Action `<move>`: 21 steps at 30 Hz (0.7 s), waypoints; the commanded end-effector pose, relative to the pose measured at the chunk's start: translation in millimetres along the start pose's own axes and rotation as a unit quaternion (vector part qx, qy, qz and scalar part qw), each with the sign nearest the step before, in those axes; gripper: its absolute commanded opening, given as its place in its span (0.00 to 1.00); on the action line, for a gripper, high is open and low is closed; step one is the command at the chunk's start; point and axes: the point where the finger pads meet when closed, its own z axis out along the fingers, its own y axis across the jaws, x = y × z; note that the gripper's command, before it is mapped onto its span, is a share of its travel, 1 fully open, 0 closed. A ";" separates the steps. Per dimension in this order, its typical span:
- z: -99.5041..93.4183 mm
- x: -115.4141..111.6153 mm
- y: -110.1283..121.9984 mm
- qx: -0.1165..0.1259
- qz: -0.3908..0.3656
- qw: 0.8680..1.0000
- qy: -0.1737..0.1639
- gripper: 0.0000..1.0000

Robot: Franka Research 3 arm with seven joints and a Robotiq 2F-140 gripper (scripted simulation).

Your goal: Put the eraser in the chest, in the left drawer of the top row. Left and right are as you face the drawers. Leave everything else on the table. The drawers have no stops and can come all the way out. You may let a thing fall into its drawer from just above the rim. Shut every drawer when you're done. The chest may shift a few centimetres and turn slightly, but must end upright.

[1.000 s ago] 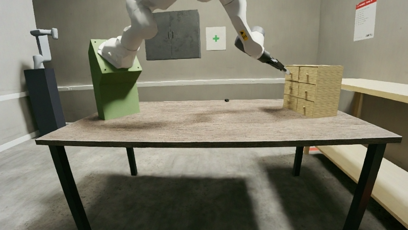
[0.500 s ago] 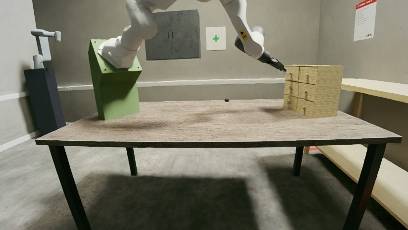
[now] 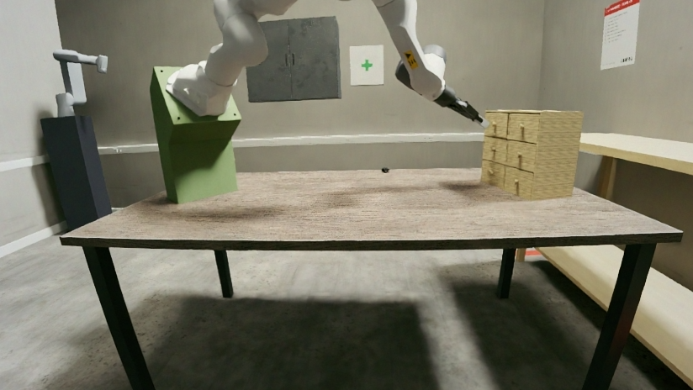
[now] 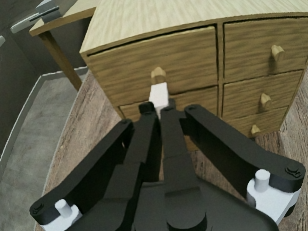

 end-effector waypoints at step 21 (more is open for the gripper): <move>-51.7 -18.9 3.0 -0.004 -0.002 1.000 0.005 0.10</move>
